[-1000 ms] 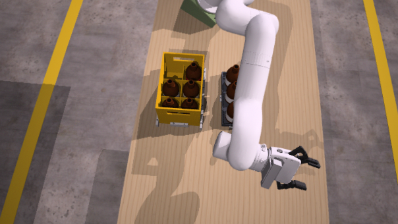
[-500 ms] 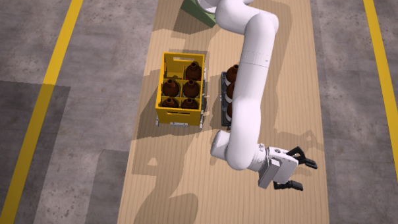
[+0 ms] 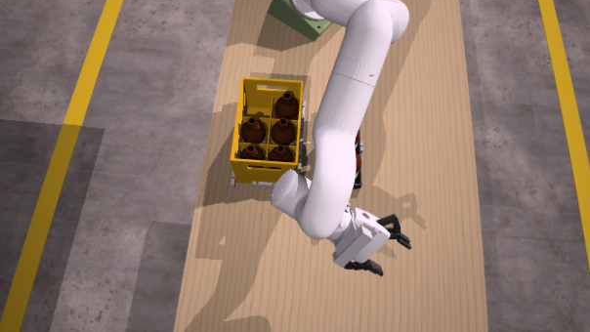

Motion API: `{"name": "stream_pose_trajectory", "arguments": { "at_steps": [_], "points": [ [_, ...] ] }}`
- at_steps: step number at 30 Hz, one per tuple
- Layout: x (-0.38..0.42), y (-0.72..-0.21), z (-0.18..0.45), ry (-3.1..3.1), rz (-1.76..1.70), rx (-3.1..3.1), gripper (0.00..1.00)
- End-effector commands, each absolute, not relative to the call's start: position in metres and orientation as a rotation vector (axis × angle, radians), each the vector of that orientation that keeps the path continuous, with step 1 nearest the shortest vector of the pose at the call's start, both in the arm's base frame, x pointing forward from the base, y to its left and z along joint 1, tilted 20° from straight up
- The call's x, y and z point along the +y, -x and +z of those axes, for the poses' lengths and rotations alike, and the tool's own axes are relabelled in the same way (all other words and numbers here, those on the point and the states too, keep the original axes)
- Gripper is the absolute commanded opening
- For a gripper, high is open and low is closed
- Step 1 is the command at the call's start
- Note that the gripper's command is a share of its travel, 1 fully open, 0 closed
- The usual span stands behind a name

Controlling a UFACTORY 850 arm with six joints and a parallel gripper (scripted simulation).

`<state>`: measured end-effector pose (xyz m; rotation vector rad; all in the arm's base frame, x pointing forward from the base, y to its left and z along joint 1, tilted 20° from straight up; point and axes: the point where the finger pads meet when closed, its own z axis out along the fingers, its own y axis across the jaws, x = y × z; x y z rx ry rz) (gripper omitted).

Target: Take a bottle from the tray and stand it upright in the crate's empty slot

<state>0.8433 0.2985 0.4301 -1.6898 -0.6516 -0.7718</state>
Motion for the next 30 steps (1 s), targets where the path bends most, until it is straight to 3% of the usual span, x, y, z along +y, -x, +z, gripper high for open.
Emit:
{"name": "stream_pose_trajectory", "arguments": {
  "at_steps": [1, 9, 12, 26, 29, 30],
  "points": [
    [0.261, -0.84, 0.404, 1.821, -0.807, -0.662, 1.0],
    [0.168, -0.81, 0.342, 2.076, -0.779, -0.768, 1.0],
    [0.168, -0.81, 0.342, 2.076, -0.779, -0.768, 1.0],
    [0.019, -0.703, 0.259, 2.4, -0.624, -1.04, 1.0],
    [0.018, -0.701, 0.258, 2.4, -0.624, -1.04, 1.0],
    [-0.006, -0.676, 0.246, 2.439, -0.585, -1.098, 1.0]
  ]
}}
